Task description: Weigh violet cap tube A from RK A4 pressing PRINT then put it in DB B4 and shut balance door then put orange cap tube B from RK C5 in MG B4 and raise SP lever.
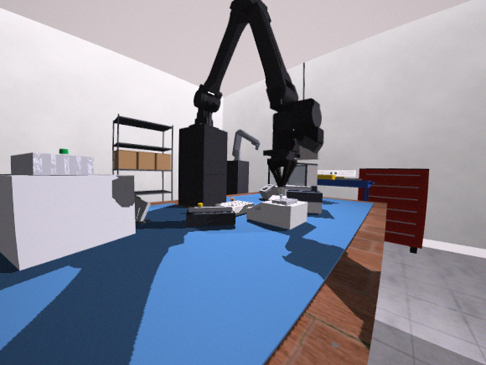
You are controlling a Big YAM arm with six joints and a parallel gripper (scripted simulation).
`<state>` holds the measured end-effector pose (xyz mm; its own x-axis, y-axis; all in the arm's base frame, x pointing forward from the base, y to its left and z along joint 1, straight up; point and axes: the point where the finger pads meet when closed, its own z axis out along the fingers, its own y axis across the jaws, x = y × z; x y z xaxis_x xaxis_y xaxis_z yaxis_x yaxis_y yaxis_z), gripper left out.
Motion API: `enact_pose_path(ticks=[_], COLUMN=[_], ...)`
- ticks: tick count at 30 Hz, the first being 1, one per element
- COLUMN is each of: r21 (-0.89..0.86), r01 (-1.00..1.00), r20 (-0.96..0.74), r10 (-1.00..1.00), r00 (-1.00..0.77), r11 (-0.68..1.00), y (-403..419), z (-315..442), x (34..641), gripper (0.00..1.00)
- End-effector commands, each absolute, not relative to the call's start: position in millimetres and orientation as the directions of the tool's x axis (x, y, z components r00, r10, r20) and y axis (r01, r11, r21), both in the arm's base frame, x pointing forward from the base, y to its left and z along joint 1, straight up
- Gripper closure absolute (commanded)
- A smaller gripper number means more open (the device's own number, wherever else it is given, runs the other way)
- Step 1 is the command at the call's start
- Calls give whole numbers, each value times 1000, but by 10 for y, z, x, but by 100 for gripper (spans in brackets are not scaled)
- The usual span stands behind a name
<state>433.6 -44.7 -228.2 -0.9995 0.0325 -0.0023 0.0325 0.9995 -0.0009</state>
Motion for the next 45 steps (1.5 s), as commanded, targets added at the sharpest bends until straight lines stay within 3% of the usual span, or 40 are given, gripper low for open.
enact_pose_path(ticks=[1, 45], r21=[-2, -2], r01=[33, 33], r20=[-18, -18], r10=[33, 33], r00=[-999, -999], r11=[999, 999], y=[-463, -467], z=[-2258, -2258], x=[4430, 4424], gripper=[91, 91])
